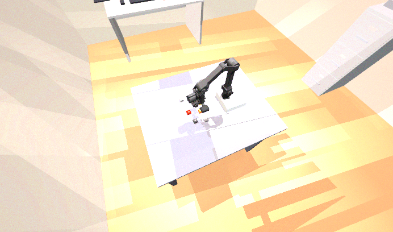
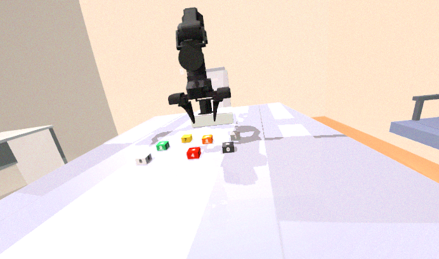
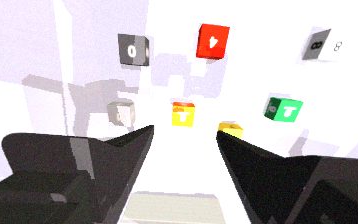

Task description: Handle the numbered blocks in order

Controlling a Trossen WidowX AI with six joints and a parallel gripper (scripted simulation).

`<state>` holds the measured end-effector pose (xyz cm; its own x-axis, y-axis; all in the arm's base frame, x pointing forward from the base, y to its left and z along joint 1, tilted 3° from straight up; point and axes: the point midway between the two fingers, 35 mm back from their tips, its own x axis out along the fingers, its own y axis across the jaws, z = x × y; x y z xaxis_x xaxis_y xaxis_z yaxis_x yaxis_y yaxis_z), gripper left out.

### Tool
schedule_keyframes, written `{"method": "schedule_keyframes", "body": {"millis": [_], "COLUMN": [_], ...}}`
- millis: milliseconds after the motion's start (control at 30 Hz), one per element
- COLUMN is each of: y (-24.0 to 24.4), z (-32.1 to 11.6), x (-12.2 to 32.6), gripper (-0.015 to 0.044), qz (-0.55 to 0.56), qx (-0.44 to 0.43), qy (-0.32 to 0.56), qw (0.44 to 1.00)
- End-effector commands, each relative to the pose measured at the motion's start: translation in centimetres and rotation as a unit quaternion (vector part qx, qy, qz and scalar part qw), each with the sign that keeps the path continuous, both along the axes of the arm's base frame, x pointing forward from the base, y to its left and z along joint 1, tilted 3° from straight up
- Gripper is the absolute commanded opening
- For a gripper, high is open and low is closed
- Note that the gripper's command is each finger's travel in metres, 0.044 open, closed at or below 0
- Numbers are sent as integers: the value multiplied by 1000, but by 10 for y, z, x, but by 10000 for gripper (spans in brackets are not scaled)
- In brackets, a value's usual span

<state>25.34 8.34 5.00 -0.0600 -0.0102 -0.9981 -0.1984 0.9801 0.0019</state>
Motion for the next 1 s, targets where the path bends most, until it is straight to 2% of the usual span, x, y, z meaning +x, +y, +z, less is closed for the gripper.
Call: {"method": "schedule_keyframes", "body": {"millis": [0, 133, 433, 700, 833, 900, 967], "y": [1, 1, -1, -89, -96, -96, -96], "z": [51, 53, 53, 54, 54, 43, 12], "x": [4, 4, 4, -9, -12, -11, -9], "gripper": [216, 120, 120, 120, 120, 172, 225], "qz": [-2, -2, -2, -2, -2, -2, -2], "qx": [6, 6, 6, 2, 1, 1, 1], "qy": [-18, -18, -18, -18, -17, -17, -17], "qw": [1000, 1000, 1000, 1000, 1000, 1000, 1000]}}
